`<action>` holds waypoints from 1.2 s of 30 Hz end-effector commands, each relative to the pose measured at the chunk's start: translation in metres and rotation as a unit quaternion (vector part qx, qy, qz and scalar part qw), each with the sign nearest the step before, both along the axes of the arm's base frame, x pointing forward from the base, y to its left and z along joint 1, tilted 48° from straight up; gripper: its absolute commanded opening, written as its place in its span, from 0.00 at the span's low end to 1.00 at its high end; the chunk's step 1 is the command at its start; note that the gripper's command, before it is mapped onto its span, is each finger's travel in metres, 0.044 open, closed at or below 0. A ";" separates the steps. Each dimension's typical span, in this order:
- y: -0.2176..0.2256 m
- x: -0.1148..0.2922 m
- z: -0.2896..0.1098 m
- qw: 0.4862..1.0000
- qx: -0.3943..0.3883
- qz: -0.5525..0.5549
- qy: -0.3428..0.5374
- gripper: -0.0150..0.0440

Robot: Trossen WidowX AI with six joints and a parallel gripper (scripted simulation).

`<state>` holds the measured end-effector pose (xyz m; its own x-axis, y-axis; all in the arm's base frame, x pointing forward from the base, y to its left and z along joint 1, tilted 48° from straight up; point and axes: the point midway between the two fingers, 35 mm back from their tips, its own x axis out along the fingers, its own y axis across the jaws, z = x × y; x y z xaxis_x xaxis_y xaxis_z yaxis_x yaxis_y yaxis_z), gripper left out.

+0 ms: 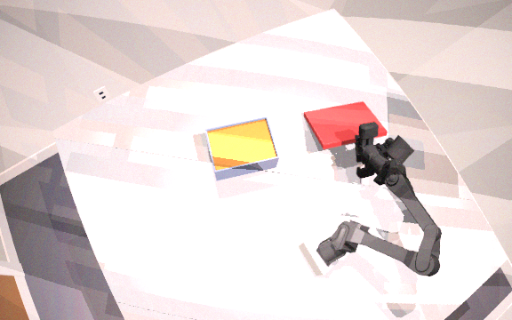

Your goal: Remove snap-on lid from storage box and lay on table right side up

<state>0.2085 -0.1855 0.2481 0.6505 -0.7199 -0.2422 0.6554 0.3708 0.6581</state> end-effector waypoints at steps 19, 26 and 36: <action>-0.016 -0.002 -0.019 1.000 0.004 -0.005 0.010 0.25; -0.020 -0.003 -0.023 1.000 0.004 -0.005 0.011 0.25; -0.016 -0.003 -0.012 1.000 0.004 -0.005 0.010 0.70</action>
